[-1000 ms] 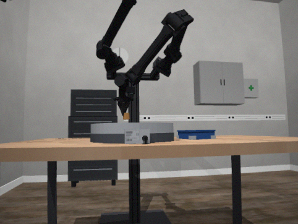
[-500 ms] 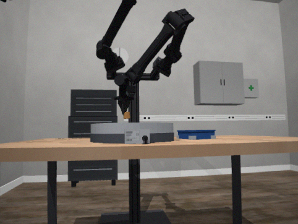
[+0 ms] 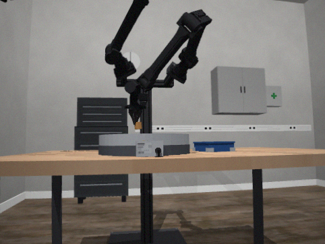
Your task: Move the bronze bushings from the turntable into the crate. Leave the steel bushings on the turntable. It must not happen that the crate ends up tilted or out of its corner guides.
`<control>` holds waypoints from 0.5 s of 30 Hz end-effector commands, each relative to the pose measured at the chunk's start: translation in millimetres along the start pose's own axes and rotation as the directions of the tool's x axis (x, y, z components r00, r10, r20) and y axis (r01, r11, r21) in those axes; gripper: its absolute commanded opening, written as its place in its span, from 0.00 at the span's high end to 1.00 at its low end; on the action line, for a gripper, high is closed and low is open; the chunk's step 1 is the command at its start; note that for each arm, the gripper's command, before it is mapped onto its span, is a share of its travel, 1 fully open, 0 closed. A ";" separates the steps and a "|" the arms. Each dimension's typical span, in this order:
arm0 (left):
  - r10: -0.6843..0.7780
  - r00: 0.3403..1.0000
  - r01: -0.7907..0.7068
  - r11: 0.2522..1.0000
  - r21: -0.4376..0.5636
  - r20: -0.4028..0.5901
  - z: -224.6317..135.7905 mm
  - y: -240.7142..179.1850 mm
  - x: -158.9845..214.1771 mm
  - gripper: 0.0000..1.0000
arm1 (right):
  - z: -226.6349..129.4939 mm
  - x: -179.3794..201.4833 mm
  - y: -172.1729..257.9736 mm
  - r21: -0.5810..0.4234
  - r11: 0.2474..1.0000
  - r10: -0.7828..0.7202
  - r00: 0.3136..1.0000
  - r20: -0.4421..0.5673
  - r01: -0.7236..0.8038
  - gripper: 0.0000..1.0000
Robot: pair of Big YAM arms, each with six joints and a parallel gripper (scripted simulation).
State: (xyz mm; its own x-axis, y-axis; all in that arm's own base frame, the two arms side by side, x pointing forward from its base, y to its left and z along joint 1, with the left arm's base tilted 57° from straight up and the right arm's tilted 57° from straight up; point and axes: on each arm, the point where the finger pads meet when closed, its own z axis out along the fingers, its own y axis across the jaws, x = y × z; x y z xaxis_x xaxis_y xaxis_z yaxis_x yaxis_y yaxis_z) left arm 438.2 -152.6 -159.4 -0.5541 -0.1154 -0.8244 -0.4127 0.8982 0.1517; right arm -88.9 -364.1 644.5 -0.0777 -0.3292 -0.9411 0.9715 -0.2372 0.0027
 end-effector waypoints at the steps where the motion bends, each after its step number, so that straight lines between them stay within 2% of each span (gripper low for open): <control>1: -0.007 1.000 0.007 1.000 0.002 0.005 -6.0 1.7 -5.7 1.00 | -3.6 -33.2 -6.7 0.015 1.000 -0.009 0.999 0.054 0.008 0.00; 15: -0.005 1.000 0.005 1.000 -0.010 0.003 -2.5 12.0 -6.6 1.00 | -3.6 -33.2 -6.7 0.015 1.000 -0.009 0.999 0.054 0.008 0.00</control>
State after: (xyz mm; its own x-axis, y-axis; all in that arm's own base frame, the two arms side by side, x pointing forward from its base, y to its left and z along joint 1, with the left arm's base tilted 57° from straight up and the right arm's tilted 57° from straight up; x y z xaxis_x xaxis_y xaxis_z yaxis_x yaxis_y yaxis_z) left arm 438.2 -152.4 -159.4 -0.5543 -0.1152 -0.8243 -0.4127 0.8981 0.1520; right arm -88.9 -364.1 644.5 -0.0777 -0.3292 -0.9411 0.9715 -0.2372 0.0027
